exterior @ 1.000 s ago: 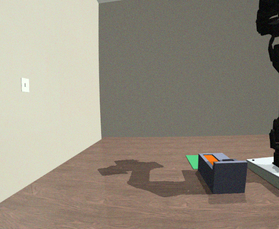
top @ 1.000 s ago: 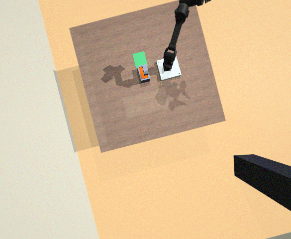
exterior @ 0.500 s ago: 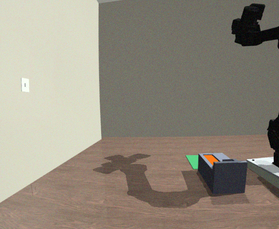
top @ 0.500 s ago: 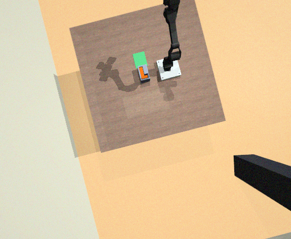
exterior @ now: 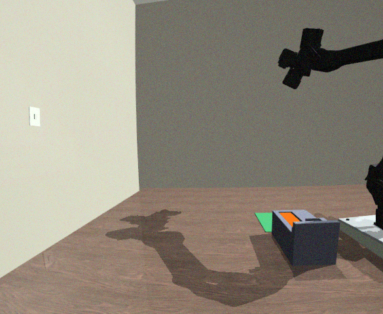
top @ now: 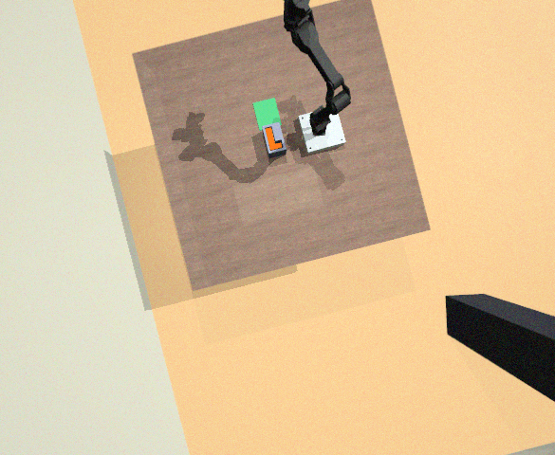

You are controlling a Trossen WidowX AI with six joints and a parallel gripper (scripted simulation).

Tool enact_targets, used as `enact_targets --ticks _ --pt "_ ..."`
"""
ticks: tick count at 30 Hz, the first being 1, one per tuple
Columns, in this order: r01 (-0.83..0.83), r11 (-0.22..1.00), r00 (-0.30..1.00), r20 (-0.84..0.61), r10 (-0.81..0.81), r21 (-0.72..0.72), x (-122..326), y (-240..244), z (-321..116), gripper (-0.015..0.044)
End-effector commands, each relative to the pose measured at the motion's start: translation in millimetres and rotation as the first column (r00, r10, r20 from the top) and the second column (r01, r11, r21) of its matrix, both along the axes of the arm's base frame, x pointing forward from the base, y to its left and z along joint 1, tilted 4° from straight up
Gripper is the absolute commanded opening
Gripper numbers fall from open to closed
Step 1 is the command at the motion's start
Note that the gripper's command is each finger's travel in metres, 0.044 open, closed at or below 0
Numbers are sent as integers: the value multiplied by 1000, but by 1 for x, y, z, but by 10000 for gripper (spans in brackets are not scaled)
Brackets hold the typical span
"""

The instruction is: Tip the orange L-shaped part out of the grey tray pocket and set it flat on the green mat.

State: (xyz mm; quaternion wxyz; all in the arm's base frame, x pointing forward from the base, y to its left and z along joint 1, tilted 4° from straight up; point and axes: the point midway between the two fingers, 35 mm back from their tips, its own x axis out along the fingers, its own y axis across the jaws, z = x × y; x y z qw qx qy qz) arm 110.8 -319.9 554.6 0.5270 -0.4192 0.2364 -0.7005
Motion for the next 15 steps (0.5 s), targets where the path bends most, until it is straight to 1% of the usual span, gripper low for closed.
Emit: enact_targets --ticks 1,4,8,10,12,15 --pt "-229 964 973 24 228 135 67 4 -42 180" --pt "-425 869 904 80 419 254 125 27 -80 180" --pt "-606 663 777 146 613 439 191 78 -141 180" --pt "-662 533 708 205 676 526 217 112 -171 180" --pt "-684 397 648 260 716 612 236 148 -201 180" --pt "-658 190 585 336 738 728 251 208 -246 180"
